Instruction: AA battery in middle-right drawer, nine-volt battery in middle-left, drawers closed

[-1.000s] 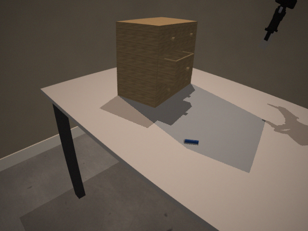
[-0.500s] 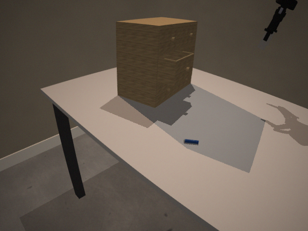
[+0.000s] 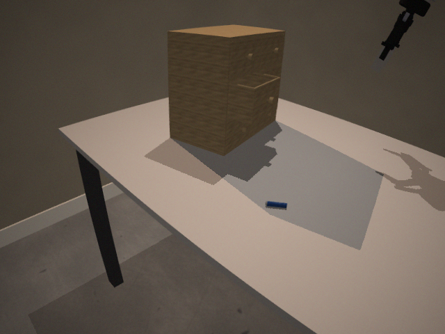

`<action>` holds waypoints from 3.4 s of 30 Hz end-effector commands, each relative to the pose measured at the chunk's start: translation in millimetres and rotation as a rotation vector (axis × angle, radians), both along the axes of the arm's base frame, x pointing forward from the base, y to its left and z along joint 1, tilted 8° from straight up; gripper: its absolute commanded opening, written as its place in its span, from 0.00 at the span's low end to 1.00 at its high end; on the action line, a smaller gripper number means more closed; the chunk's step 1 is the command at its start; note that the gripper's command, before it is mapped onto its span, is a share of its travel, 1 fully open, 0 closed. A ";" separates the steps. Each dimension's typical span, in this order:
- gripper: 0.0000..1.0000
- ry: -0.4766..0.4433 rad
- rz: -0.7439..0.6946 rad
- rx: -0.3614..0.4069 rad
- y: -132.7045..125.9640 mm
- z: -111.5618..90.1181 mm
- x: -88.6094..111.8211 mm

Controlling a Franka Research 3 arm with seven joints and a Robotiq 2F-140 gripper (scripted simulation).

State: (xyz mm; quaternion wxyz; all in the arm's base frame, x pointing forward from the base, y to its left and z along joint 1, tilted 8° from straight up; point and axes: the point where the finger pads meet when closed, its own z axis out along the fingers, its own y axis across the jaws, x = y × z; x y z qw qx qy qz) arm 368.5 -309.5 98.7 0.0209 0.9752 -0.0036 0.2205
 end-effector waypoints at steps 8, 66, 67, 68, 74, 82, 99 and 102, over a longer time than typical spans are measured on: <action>1.00 -0.037 0.012 -0.008 -0.2 -1.1 4.3; 1.00 -0.205 0.018 -0.012 -1.9 -13.2 19.9; 1.00 -0.205 0.018 -0.012 -1.9 -13.2 19.9; 1.00 -0.205 0.018 -0.012 -1.9 -13.2 19.9; 1.00 -0.205 0.018 -0.012 -1.9 -13.2 19.9; 1.00 -0.240 0.019 -0.012 -1.9 -16.8 23.0; 1.00 -0.288 0.022 -0.013 -3.2 -18.3 28.2; 1.00 -0.288 0.022 -0.013 -3.2 -18.3 28.2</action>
